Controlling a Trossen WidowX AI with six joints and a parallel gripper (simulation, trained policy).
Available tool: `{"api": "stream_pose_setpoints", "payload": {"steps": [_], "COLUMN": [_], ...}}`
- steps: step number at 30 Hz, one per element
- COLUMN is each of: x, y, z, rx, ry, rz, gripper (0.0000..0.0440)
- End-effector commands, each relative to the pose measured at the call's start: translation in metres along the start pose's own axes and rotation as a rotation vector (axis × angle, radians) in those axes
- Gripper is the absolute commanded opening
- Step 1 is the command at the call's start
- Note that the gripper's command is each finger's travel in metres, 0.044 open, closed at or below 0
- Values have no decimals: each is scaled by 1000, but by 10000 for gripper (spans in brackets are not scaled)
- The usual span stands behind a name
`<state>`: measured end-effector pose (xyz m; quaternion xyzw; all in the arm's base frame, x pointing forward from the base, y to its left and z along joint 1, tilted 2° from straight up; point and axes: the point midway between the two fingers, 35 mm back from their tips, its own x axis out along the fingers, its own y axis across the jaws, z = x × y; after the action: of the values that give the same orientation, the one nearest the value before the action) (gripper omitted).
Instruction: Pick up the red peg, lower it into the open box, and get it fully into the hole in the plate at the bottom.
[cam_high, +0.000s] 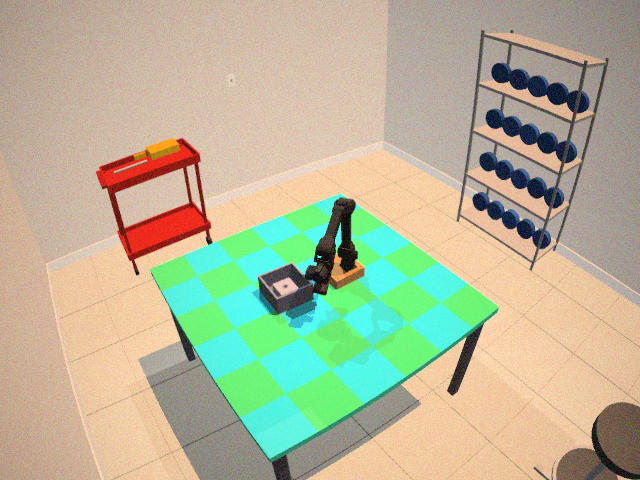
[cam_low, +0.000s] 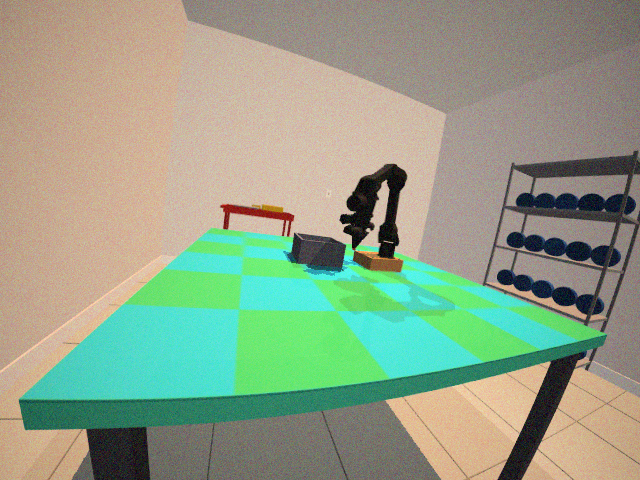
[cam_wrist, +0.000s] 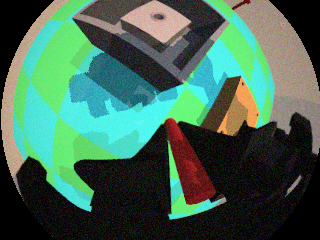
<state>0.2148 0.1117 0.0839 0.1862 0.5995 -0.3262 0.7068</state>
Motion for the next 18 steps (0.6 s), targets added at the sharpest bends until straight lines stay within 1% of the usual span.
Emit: {"api": "stream_pose_setpoints", "payload": {"steps": [1,10,18], "x": [-12,-21,-17], "y": [0,-2,-7], "z": [13,57,97], "rx": [32,147,220], "ry": [-23,-69,-94], "rz": [13,30,34], "gripper": [0,0,0]}}
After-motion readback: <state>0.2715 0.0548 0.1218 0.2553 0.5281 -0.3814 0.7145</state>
